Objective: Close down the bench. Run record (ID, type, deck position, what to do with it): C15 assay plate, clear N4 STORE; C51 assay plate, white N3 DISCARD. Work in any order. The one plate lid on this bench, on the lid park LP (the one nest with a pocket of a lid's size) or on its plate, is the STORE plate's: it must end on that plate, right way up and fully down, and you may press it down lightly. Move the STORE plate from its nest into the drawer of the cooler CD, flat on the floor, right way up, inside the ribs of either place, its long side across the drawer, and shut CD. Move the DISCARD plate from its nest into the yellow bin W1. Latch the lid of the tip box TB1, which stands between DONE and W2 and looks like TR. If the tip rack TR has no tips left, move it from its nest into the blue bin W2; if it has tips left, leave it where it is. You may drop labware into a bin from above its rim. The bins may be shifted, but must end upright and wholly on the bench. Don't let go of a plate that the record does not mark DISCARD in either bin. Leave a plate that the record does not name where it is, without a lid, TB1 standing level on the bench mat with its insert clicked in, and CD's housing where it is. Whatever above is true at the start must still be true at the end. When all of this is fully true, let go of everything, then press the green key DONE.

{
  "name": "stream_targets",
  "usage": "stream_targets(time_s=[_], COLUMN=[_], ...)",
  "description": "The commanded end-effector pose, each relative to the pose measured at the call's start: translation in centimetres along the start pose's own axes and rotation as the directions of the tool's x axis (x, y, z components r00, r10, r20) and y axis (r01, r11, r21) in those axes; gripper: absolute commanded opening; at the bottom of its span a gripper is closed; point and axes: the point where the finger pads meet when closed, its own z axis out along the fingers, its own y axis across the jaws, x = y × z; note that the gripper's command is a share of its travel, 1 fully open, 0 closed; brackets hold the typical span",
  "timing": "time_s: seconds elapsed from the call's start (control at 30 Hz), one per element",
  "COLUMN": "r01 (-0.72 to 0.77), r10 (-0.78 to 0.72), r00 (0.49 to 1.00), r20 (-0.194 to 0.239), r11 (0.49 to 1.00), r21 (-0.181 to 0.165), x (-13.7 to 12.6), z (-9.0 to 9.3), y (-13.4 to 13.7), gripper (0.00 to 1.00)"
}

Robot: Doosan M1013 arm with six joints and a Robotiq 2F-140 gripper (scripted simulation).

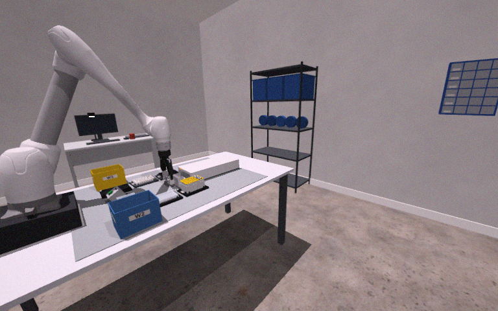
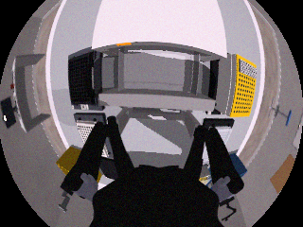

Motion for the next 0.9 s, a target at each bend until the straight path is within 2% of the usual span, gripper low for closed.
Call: stream_targets(time_s=[0.0, 0.87], r01=[0.0, 0.0], r10=[0.0, 0.0], r00=[1.0, 1.0], r20=[0.0, 0.0], r11=[1.0, 1.0], r21=[0.0, 0.0], x=[-0.4, -3.1], z=[0.0, 0.0], y=[0.0, 0.0], gripper=[0.0, 0.0])
